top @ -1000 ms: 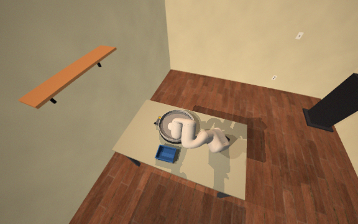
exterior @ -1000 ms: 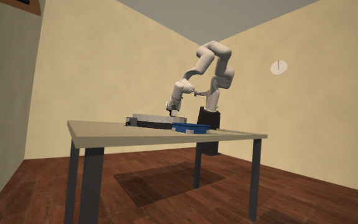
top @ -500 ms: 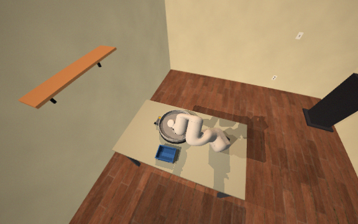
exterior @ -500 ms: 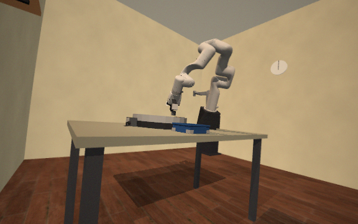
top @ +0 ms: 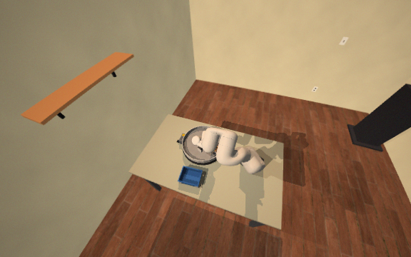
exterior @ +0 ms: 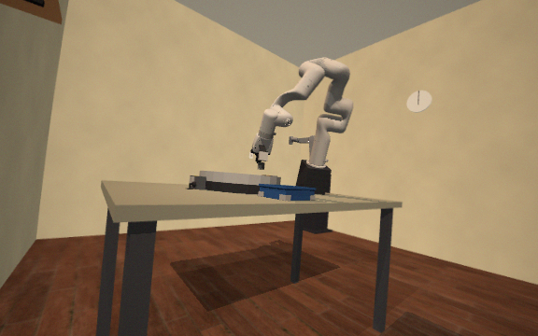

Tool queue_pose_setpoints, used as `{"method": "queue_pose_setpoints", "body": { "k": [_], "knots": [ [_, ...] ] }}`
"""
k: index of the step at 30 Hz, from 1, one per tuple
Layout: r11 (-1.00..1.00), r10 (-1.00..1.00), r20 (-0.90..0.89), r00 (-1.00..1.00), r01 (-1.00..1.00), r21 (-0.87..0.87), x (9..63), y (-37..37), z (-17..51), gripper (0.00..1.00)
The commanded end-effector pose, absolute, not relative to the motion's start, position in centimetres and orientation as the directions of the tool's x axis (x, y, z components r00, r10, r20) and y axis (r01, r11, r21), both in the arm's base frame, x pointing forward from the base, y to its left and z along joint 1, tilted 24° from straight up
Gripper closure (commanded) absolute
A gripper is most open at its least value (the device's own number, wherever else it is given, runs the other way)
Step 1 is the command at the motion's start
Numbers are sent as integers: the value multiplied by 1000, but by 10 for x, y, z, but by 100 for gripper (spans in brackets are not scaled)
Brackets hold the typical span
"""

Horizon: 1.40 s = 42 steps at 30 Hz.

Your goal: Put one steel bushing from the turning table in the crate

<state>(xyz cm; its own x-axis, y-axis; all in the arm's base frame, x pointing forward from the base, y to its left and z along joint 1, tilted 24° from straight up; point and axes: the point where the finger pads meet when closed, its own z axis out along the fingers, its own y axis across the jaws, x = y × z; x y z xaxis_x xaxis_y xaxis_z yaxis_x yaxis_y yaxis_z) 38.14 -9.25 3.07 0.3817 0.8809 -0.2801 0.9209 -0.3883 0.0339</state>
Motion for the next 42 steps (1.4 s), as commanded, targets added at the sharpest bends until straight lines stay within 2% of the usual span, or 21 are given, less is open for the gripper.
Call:
{"method": "queue_pose_setpoints", "body": {
  "k": [1,15,42],
  "knots": [
    [-390,880,-279,384,920,37,382,-93,32,100],
    [-390,880,-279,384,920,37,388,-75,40,100],
    [-390,880,-279,384,920,37,439,100,120,100]
  ]
}}
